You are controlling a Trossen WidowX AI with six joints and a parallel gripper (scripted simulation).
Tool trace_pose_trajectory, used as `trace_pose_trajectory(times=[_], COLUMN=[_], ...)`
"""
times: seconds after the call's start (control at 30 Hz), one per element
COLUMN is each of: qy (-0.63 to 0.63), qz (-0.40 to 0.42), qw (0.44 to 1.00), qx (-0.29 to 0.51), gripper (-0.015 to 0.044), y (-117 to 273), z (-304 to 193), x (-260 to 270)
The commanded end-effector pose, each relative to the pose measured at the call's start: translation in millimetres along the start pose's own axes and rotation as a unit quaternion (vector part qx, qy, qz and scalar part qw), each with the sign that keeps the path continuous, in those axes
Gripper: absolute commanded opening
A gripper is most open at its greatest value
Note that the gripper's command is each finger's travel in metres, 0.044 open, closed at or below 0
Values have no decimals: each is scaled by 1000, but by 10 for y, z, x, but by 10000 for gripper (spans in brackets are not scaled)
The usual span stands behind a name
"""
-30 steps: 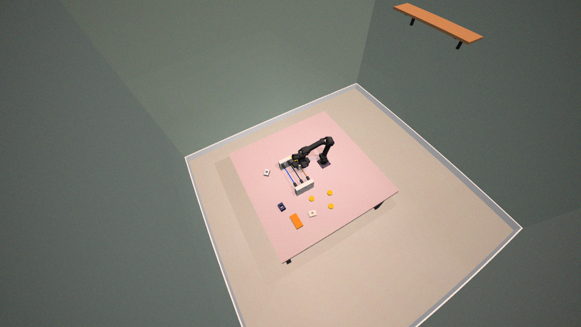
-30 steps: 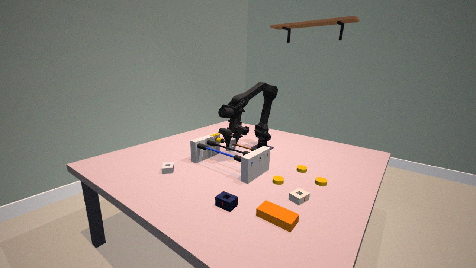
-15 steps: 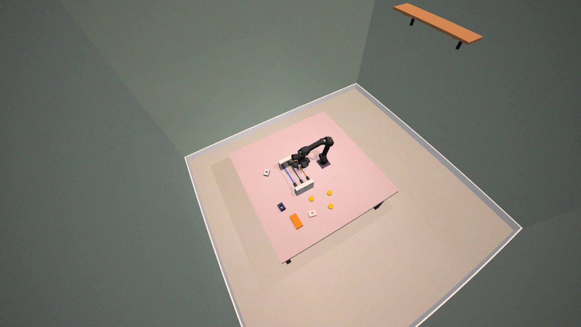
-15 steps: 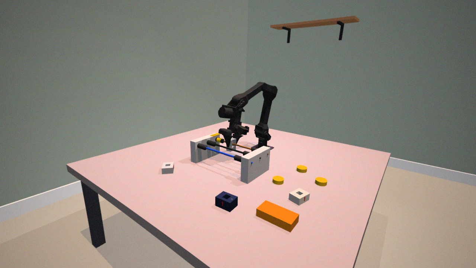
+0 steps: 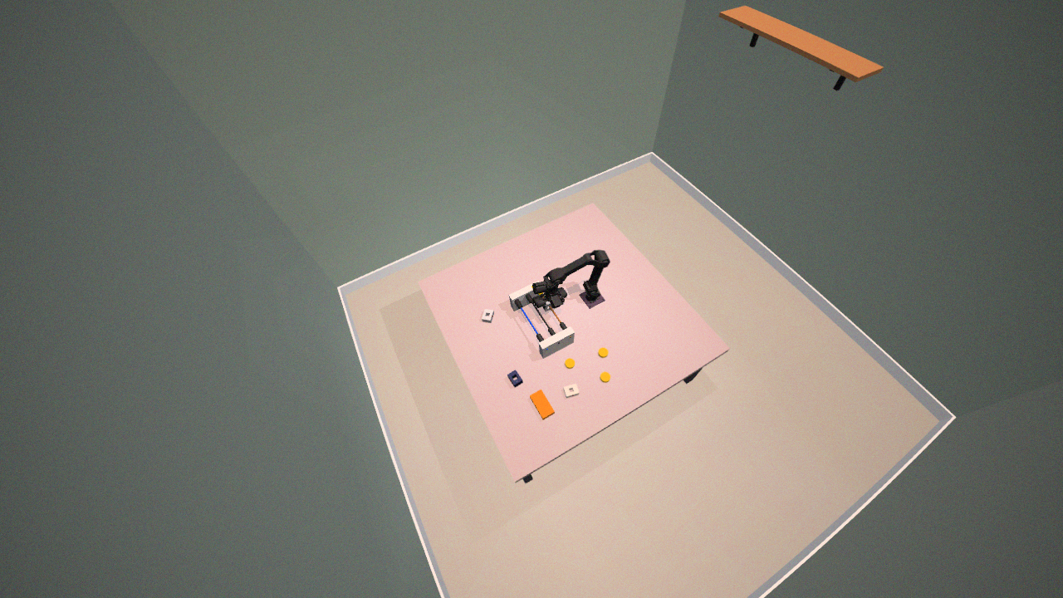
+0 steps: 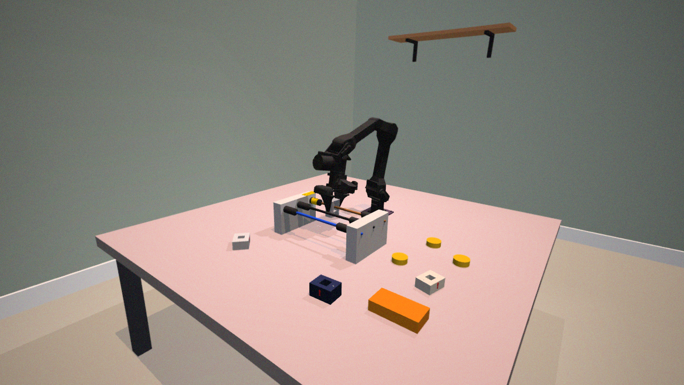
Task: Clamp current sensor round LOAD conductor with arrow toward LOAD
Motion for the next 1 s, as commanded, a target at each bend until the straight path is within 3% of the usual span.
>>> trace_pose_trajectory(times=[0.0,0.2,0.97], qy=[0,0,0], qz=[0,0,0], qw=[1000,1000,1000], qx=[0,0,0], gripper=[105,258,258], y=[3,3,3], z=[0,0,0], x=[-1,-1,-1])
Point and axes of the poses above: the point midway between the two fingers, 35 mm back from their tips, its own y axis back along the fingers, its own x axis across the jaws, z = x × y, the point moved 4 cm from there along y, back along the fingers, and after that the axes turned 9 degrees about y, right-handed, at the moved point
